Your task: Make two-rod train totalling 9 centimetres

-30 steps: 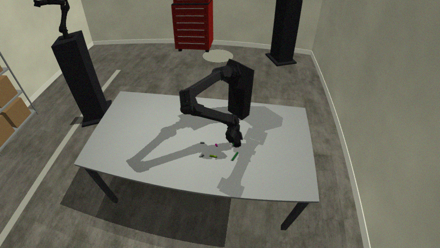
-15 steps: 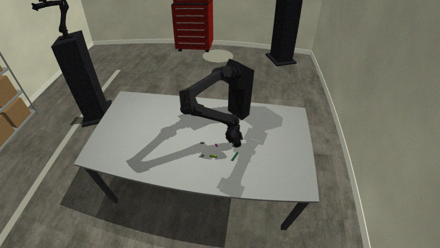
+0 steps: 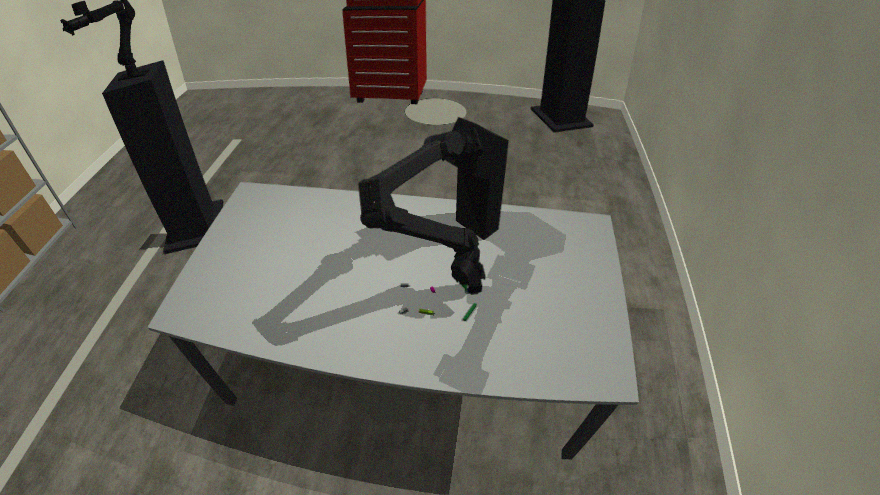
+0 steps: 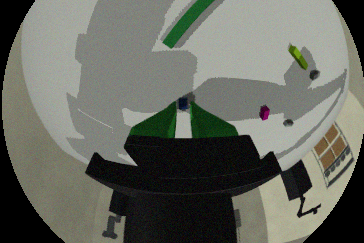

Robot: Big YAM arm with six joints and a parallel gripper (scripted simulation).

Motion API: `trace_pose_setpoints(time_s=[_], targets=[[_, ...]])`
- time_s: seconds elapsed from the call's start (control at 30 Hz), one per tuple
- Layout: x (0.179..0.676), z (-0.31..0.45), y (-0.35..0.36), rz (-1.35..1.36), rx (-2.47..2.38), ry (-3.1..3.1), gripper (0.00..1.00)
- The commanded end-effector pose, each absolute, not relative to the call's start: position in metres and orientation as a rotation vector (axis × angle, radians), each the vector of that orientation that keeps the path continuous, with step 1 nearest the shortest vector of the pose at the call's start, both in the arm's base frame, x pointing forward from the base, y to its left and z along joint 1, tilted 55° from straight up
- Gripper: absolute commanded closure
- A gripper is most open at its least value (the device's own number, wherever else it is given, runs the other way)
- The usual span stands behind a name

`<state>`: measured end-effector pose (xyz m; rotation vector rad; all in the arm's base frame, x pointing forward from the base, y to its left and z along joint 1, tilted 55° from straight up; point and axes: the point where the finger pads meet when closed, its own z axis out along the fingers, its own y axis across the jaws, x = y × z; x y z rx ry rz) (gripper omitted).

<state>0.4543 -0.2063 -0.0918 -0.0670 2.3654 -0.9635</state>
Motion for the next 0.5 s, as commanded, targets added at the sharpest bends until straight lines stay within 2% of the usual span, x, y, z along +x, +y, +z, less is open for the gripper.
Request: trace_pose_setpoints(time_s=[0.0, 0.07, 0.47], targets=[[0.4498, -0.0925, -0.209, -0.967, -0.067, 2.364, 0.8], [0.4498, -0.0925, -0.209, -0.967, -0.067, 2.364, 0.77], [0.4488, -0.0915, -0.2077, -0.966, -0.068, 2.363, 0.77]])
